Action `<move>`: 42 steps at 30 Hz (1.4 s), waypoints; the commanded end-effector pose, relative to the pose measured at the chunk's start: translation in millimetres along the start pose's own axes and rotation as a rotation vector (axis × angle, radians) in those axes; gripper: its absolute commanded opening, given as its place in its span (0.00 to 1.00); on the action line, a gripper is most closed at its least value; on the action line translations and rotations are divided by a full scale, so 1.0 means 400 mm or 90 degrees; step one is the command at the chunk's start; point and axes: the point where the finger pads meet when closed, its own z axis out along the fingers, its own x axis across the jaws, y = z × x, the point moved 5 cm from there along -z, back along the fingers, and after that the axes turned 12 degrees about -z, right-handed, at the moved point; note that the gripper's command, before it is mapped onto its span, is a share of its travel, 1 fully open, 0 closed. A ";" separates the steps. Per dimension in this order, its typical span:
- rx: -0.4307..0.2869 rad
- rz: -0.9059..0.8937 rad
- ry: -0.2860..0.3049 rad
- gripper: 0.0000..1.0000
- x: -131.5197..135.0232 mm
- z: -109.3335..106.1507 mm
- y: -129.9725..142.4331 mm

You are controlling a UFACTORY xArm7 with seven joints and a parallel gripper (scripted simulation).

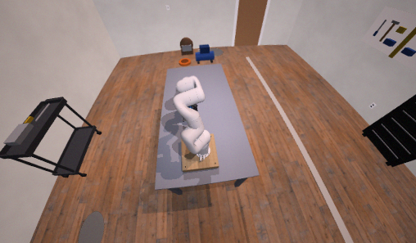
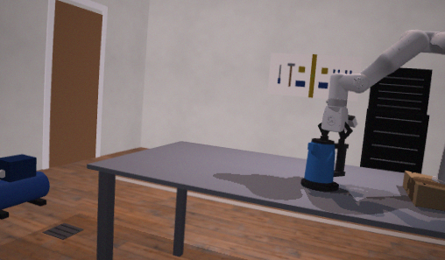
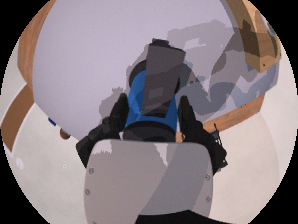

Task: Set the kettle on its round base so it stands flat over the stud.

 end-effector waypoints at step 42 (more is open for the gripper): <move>-0.002 0.000 -0.002 0.81 -0.001 -0.404 0.000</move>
